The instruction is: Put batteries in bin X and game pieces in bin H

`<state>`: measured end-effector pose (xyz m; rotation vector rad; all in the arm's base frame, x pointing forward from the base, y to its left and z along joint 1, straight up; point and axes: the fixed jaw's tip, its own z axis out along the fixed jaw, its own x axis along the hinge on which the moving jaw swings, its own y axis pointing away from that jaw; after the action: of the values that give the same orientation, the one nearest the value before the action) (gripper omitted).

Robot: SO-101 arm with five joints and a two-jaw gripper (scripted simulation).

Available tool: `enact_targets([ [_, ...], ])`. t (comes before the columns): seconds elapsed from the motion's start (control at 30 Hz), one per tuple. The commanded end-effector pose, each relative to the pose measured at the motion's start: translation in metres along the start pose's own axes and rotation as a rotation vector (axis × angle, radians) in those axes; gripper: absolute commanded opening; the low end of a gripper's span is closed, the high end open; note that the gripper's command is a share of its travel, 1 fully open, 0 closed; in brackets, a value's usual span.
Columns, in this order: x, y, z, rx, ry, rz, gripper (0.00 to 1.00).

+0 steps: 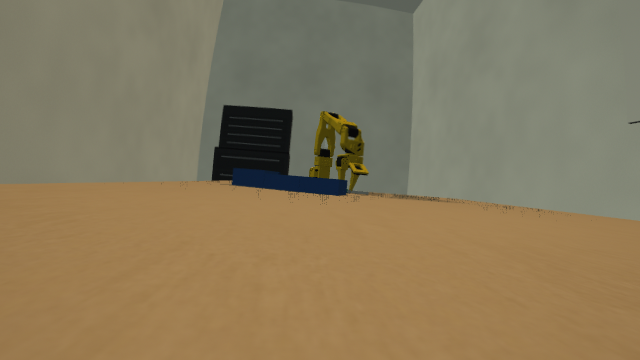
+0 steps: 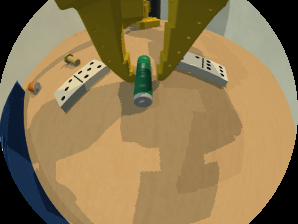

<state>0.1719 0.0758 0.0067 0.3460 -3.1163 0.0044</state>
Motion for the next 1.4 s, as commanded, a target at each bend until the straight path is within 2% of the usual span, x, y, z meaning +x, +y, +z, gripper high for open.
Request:
enact_targets([
  [0.0, -0.0024, 0.0024, -0.0019, -0.004, -0.021, -0.017, 0.05],
  [0.47, -0.0024, 0.0024, -0.0019, -0.004, -0.021, -0.017, 0.0],
  [1.37, -0.0025, 0.0024, -0.0023, -0.004, -0.021, -0.017, 0.0],
])
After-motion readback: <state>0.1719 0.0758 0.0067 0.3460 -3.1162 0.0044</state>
